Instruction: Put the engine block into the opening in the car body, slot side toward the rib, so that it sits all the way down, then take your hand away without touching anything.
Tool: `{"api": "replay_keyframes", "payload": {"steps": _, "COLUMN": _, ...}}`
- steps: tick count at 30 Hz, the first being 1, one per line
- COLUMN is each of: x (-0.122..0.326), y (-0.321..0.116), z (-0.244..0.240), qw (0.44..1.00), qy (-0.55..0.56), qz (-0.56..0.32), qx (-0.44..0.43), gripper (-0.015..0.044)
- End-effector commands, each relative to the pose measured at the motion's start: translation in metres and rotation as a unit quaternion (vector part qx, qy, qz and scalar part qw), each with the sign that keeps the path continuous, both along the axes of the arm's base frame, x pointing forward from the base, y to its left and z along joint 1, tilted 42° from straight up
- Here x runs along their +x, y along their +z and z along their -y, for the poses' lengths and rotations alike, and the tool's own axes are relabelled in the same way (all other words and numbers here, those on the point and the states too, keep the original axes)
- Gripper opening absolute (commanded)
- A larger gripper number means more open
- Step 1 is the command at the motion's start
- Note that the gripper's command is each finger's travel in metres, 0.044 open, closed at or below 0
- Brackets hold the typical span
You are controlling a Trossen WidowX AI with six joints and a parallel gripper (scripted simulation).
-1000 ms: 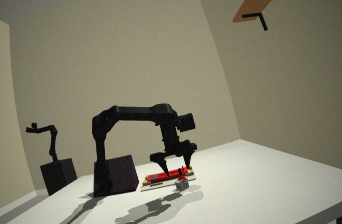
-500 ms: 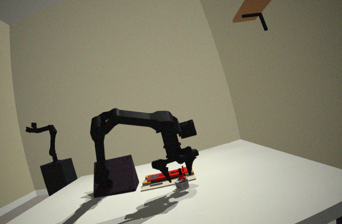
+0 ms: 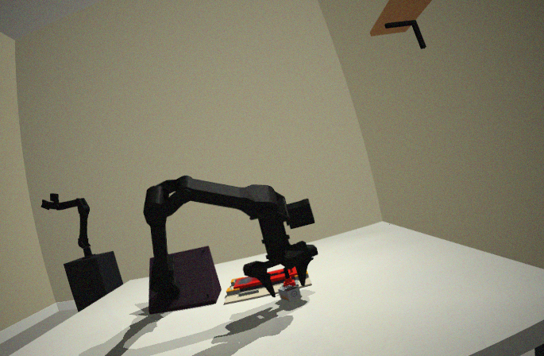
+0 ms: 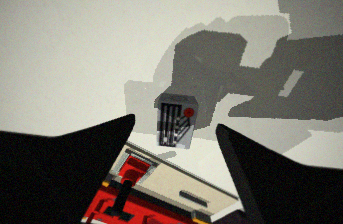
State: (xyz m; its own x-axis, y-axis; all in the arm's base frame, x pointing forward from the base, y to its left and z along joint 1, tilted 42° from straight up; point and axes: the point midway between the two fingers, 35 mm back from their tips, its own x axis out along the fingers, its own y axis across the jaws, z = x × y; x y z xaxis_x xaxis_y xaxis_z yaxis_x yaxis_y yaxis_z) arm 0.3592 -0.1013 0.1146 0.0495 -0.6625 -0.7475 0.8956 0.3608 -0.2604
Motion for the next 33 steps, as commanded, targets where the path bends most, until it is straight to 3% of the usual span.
{"api": "replay_keyframes", "payload": {"steps": 1, "x": 0.0, "y": -0.002, "z": 0.001, "qw": 1.0, "qy": 0.003, "qz": -0.002, "qx": -0.001, "gripper": 0.0335}}
{"api": "replay_keyframes", "payload": {"steps": 9, "x": 0.0, "y": -0.002, "z": 0.001, "qw": 1.0, "qy": 0.003, "qz": -0.002, "qx": -0.001, "gripper": 0.0125}}
{"api": "replay_keyframes", "payload": {"steps": 15, "x": 0.0, "y": -0.002, "z": 0.001, "qw": 1.0, "qy": 0.003, "qz": -0.002, "qx": -0.001, "gripper": 0.0085}}
{"api": "replay_keyframes", "payload": {"steps": 18, "x": 0.0, "y": -0.001, "z": -0.001, "qw": 1.0, "qy": 0.003, "qz": -0.003, "qx": -0.001, "gripper": 0.0006}}
{"api": "replay_keyframes", "payload": {"steps": 33, "x": 0.001, "y": 0.034, "z": -0.033, "qw": 1.0, "qy": 0.021, "qz": -0.014, "qx": -0.001, "gripper": 0.0}}
